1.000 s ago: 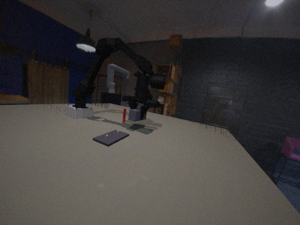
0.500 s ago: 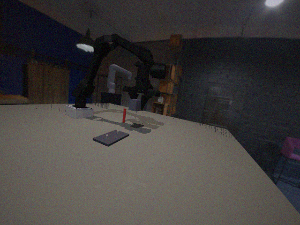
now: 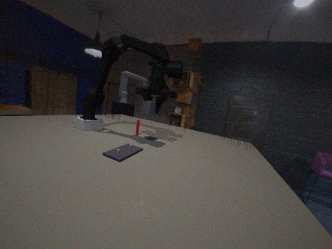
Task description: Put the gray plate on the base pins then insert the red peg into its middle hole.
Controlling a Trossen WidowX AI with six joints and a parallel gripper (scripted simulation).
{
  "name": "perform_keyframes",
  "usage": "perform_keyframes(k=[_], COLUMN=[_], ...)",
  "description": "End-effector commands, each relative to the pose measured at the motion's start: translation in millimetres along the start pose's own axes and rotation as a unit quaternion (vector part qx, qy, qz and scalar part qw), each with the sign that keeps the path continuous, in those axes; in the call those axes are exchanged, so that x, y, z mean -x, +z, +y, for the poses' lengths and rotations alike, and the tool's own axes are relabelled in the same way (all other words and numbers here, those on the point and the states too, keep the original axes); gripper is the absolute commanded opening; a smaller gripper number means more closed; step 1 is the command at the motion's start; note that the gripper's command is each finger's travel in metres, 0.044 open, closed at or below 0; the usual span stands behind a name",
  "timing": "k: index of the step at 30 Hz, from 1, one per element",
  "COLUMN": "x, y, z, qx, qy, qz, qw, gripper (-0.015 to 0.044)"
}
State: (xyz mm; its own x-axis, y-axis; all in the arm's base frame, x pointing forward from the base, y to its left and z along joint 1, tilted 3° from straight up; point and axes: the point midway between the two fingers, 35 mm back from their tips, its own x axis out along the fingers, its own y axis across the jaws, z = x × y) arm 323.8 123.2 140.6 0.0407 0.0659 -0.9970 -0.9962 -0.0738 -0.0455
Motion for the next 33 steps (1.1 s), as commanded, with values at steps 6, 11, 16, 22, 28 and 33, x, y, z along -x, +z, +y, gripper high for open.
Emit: perform_keyframes(k=[6,11,16,22,28,33], x=[-4,-12,-19,-27,-36,-43], y=[-19,-33,-47,-64,-82,-97], z=[-7,-12,-16,-20,-23,-24], qx=[-0.007,0.000,0.007,0.016,0.024,0.029], qy=[-0.006,-0.005,-0.005,-0.005,-0.004,-0.003], qz=[0.006,0.007,0.007,0.008,0.008,0.009], qw=[1.000,1.000,1.000,1.000,1.000,1.000], gripper=[0.0000,0.0000,0.0000,0.0000,0.0000,0.0000])
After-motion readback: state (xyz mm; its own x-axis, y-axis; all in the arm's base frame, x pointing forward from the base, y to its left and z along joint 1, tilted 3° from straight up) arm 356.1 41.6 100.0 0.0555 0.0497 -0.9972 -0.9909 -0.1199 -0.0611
